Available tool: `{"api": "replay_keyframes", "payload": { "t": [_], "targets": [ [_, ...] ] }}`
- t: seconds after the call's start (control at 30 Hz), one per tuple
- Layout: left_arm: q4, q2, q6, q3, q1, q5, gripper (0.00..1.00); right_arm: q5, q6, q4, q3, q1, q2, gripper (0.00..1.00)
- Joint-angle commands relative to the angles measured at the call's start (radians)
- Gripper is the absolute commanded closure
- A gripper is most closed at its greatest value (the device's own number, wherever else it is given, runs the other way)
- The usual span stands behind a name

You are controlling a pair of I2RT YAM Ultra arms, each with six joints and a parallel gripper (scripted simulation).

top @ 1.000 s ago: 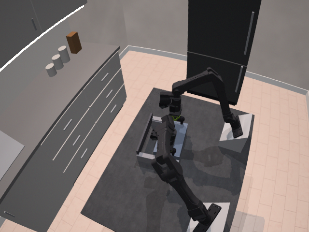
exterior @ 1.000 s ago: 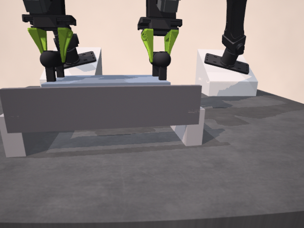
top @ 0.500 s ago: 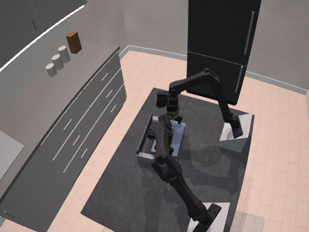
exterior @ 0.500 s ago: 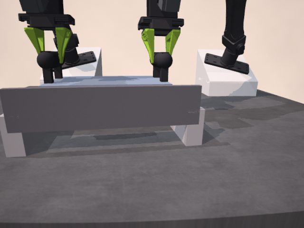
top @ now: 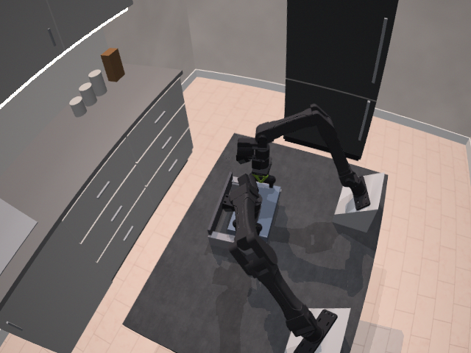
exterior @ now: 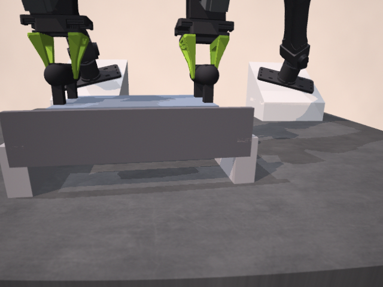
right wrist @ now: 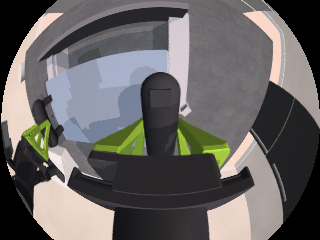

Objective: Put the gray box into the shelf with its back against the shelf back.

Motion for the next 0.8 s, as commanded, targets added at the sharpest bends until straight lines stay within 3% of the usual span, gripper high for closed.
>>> {"api": "replay_keyframes", "payload": {
  "t": [0.0,0.77],
  "targets": [
    [-0.001,-0.043,0.025,0.072,-0.029,-0.011,0.84,0.023,-0.021,-0.01,0.067,0.011,-0.01,0.84],
    [-0.056,0.035,0.097,0.243,0.029,0.012,0.84,0.007,-0.036,-0.074,0.252,-0.028,0.098,0.84]
  ]
}}
